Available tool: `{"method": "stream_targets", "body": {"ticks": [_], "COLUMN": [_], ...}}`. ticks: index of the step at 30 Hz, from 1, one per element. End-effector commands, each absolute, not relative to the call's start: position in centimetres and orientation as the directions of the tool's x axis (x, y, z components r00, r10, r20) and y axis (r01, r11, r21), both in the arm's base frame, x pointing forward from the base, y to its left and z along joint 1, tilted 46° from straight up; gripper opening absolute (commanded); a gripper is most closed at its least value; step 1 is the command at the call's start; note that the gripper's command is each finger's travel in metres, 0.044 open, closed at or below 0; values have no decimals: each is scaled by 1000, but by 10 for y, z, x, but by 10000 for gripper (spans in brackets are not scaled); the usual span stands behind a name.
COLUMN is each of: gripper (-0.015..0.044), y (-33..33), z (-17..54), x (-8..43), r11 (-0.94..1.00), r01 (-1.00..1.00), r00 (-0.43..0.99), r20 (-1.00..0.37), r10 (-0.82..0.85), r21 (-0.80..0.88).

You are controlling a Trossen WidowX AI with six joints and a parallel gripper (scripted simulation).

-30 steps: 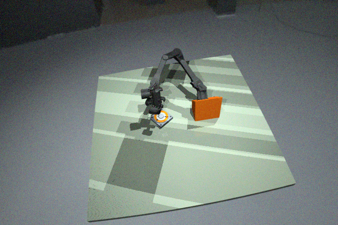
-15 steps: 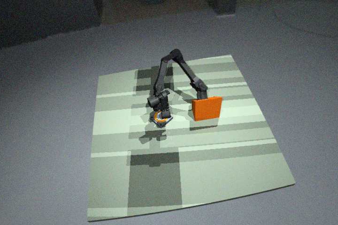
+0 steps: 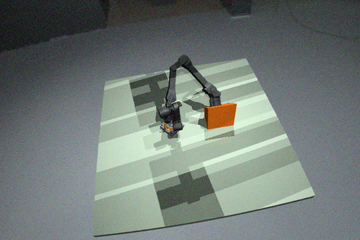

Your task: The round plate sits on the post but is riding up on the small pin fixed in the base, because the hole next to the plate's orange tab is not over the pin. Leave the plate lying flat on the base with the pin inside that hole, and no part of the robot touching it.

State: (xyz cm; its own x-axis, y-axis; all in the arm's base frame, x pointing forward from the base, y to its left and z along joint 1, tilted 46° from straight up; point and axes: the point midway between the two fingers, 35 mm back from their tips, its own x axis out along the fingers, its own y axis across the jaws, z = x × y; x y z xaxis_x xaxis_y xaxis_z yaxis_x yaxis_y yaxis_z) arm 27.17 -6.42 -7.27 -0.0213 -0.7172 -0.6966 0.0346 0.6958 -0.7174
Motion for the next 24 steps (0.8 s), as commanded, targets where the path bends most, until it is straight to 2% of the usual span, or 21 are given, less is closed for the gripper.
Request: {"method": "stream_targets", "body": {"ticks": [1, 24], "gripper": [0, 0], "y": [-68, -83], "z": [-75, -61], "x": [269, 256], "r11": [691, 691], "r01": [27, 26], "r00": [-23, -24], "r20": [-692, -691], "r10": [-722, -722], "r21": [-722, -723]}}
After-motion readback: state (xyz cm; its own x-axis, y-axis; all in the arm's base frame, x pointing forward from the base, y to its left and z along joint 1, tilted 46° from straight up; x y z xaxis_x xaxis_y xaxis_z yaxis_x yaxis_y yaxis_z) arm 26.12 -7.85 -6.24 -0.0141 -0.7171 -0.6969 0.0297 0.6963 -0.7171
